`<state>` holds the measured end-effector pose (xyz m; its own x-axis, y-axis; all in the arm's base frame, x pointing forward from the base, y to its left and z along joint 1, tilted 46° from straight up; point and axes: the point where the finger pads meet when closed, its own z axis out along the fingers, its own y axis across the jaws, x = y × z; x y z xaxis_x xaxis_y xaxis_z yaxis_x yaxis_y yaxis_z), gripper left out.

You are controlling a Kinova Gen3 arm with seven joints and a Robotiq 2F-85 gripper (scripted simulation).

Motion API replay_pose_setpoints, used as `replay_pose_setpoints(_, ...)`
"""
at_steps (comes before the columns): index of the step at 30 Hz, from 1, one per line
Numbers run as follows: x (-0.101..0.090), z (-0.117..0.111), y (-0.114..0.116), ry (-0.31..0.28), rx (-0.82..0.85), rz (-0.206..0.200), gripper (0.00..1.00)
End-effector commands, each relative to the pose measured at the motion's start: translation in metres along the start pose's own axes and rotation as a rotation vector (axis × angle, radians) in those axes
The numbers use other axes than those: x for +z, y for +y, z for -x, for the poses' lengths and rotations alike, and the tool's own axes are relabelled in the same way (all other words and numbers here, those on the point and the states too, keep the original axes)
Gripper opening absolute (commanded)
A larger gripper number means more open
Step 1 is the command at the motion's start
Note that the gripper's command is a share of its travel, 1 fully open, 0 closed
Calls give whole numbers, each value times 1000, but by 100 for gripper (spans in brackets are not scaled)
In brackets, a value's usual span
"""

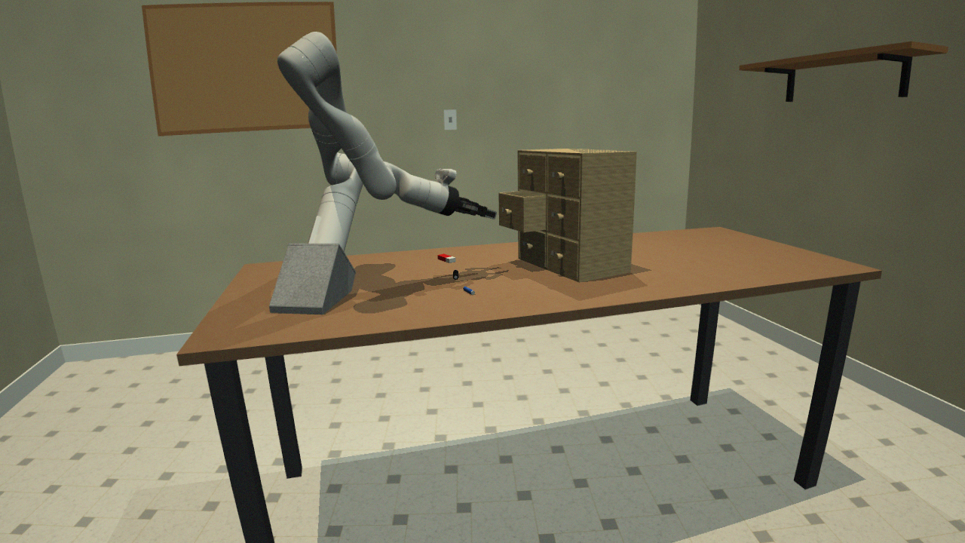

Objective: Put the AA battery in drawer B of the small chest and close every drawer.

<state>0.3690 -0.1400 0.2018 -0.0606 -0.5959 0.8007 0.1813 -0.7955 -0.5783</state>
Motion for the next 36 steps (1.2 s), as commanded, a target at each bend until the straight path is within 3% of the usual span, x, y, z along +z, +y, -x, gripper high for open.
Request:
replay_pose_setpoints(1,-4,-2,2,6,-3,5,33)
replay_pose_setpoints(19,-45,-3,1,26,-3,4,33)
replay_pose_setpoints(36,-53,-3,1,29,-2,7,33)
